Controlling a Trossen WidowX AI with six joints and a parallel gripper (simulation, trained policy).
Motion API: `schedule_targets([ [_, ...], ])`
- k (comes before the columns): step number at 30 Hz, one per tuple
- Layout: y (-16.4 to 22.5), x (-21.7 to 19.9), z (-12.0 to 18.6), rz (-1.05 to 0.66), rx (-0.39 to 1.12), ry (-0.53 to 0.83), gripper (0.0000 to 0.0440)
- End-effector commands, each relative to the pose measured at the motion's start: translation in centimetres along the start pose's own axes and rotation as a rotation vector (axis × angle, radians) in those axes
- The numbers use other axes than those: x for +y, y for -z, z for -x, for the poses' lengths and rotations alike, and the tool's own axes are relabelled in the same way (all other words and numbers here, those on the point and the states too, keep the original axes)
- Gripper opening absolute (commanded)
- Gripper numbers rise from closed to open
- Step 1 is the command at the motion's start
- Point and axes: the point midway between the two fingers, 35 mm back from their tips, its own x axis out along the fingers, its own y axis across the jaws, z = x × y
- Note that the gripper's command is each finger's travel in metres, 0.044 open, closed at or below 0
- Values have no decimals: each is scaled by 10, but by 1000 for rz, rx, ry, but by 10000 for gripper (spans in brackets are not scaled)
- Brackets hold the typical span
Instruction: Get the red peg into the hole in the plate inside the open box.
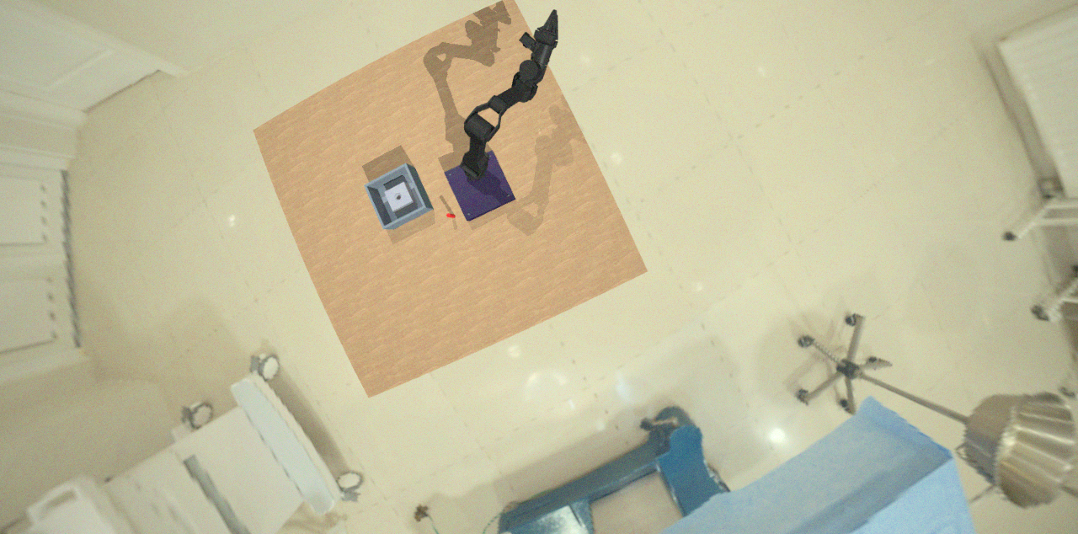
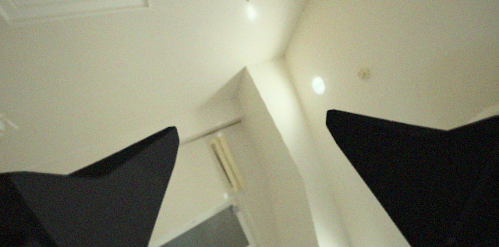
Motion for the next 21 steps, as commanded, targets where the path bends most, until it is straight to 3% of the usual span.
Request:
schedule_targets([
  [1,-32,16,-4,-115,-27,-52,440],
  [11,-130,53,-3,-400,-105,-219,440],
  [21,-238,81,22,-651,-169,-435,440],
])
